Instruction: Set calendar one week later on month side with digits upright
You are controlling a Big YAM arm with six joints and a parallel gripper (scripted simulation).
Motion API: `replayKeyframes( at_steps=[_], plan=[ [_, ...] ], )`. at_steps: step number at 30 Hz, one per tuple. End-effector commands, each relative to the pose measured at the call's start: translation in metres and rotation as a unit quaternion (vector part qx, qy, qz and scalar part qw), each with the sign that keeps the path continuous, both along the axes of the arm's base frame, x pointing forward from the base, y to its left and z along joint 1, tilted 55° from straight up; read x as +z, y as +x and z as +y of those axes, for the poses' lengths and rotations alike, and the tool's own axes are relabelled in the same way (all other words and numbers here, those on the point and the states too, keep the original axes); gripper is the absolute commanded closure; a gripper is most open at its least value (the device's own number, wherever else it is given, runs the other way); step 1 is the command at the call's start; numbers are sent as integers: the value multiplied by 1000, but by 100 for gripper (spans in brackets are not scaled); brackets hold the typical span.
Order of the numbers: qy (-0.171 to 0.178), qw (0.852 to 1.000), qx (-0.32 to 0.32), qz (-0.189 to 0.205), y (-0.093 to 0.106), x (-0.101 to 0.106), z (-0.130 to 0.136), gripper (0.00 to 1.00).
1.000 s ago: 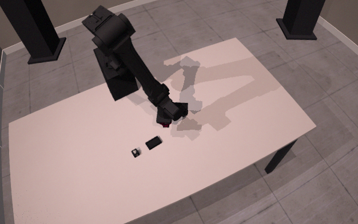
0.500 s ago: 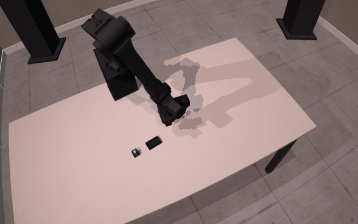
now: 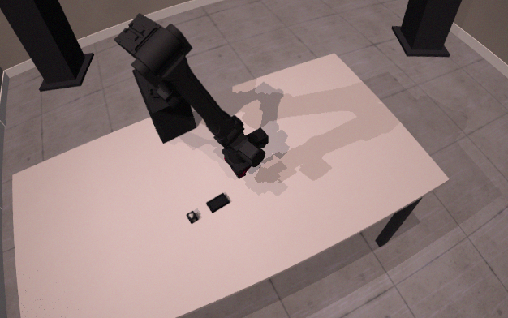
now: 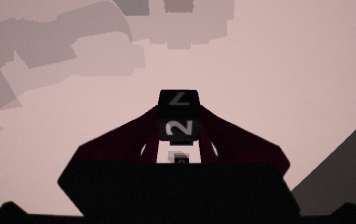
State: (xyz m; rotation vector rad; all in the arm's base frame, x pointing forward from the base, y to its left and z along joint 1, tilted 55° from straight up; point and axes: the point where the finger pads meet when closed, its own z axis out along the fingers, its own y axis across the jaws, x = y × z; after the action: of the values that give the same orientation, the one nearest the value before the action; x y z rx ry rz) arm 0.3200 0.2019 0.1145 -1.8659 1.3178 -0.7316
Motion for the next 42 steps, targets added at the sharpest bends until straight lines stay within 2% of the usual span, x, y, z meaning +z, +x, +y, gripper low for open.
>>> replayKeyframes(
  at_steps=[1,14,20,28,30,37,42],
  plan=[
    [-3,1000,18,-12,0,6,10,75],
    [-6,1000,15,-8,3,2,8,75],
    [-5,1000,7,-8,17,-6,6,75],
    [-6,1000,7,-8,45,-27,13,75],
    [-6,1000,7,-8,45,-27,13,75],
    [-7,1000,7,-7,69,-46,20,75],
    [-7,1000,7,-7,78,-53,22,75]
  ],
)
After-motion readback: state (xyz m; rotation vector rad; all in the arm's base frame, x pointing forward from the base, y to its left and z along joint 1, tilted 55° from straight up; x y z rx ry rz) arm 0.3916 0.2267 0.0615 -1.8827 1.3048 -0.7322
